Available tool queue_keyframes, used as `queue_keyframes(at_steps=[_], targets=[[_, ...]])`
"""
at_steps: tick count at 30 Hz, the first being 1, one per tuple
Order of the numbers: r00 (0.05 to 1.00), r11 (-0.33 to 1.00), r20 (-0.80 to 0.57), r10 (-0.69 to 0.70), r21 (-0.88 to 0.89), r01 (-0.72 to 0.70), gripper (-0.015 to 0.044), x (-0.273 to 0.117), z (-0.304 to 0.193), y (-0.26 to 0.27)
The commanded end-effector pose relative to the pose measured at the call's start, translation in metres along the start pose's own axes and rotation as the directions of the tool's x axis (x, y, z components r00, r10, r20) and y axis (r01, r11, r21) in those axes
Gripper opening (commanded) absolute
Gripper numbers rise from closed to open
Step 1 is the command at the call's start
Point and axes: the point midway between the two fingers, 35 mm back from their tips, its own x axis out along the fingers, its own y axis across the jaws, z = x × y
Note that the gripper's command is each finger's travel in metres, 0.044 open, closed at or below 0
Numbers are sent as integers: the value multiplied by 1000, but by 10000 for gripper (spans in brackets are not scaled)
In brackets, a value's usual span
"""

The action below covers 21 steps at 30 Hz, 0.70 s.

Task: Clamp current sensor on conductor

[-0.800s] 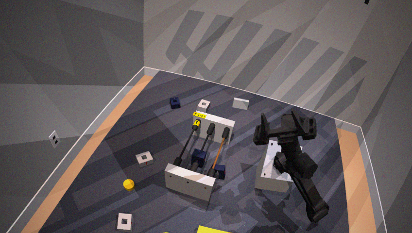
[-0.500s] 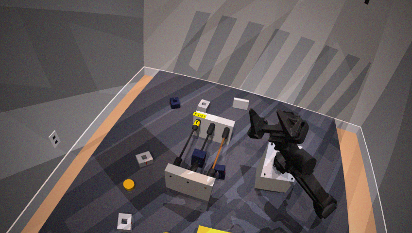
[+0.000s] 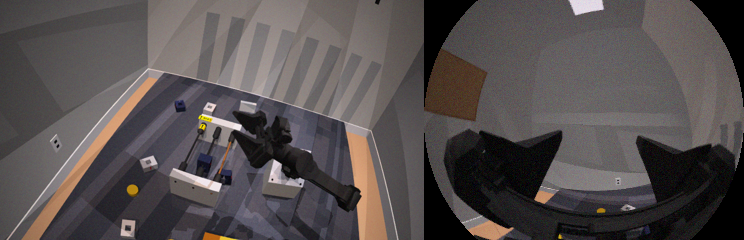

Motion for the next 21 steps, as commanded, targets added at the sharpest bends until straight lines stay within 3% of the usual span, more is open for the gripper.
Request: queue_keyframes(at_steps=[1, 7, 21], targets=[[958, 787, -281, -64, -605, -125, 440, 31, -71, 10], [917, 583, -391, -80, -764, -275, 440, 37, -103, 17], [905, 576, -411, -110, -769, -278, 440, 42, -108, 10]])
